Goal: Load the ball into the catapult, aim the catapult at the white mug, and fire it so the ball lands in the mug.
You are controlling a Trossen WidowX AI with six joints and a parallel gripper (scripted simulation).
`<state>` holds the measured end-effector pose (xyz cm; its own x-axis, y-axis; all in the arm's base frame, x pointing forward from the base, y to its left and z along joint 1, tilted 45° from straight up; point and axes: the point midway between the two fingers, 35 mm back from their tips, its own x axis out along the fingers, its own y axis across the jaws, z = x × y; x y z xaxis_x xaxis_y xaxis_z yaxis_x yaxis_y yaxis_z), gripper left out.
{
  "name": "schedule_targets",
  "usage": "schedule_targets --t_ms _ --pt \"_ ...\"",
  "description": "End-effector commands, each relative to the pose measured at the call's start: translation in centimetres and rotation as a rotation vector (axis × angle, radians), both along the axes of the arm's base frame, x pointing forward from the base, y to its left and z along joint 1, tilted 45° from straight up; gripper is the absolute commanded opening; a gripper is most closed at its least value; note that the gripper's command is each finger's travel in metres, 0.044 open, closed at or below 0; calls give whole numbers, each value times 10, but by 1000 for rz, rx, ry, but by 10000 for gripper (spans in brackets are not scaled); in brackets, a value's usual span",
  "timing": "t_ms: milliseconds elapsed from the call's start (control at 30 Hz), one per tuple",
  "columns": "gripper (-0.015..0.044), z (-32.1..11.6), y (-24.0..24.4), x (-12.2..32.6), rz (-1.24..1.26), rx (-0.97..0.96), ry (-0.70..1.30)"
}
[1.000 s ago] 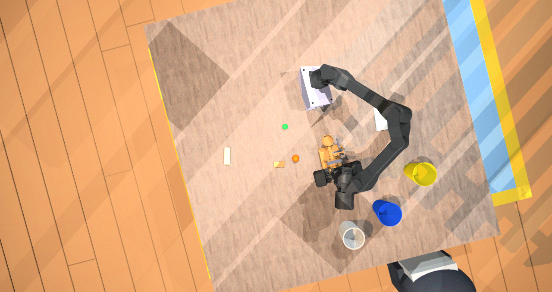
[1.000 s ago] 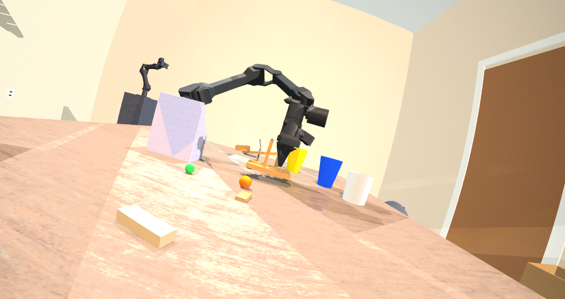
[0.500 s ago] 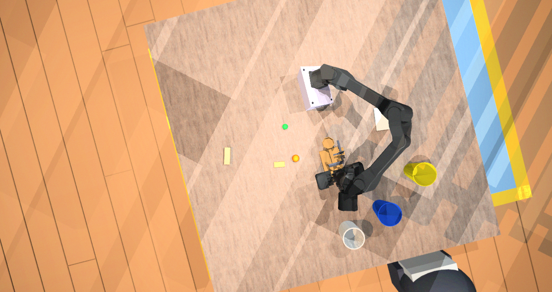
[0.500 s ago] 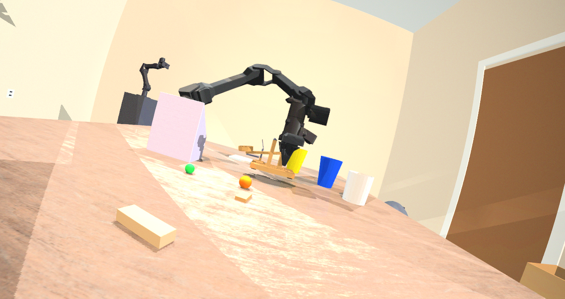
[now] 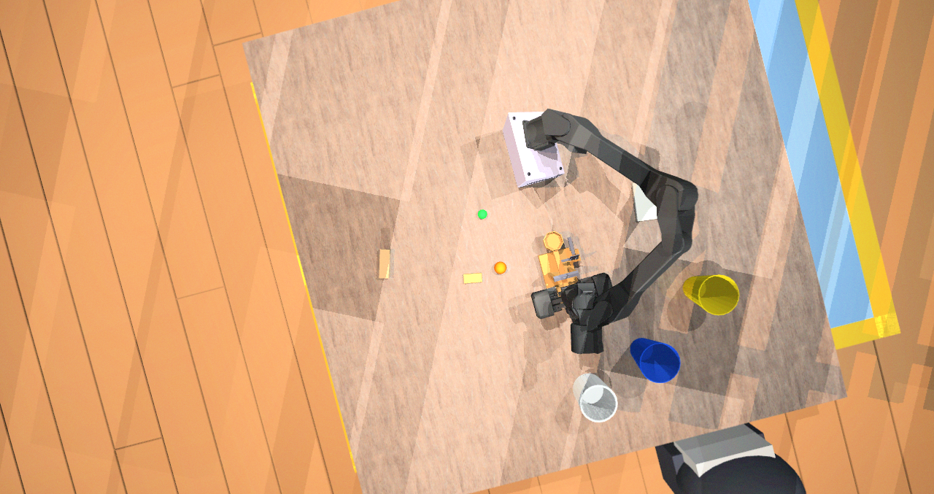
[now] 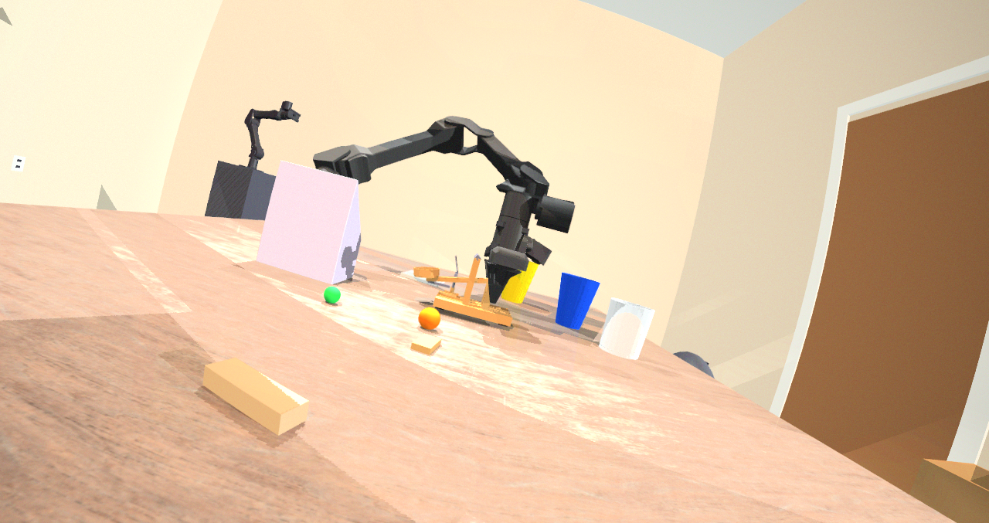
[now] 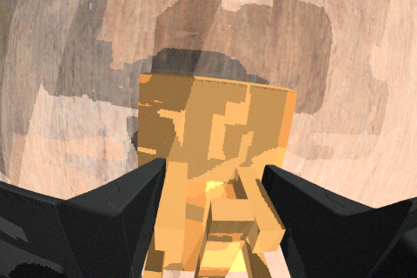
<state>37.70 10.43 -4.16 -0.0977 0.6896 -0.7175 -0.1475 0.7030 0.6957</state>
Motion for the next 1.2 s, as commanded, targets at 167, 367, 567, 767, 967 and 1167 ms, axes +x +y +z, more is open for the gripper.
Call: schedule_targets --t_ms 167,367,567,767,967,1167 --pt "0 -6 5 -1 -1 2 2" --pt "26 -6 5 -1 -1 2 2" --pt "184 -6 5 -1 -1 2 2" --pt "341 -6 5 -1 -1 2 2" --pt "440 47 -48 8 -3 -4 3" --pt "440 51 -58 7 -16 3 19"
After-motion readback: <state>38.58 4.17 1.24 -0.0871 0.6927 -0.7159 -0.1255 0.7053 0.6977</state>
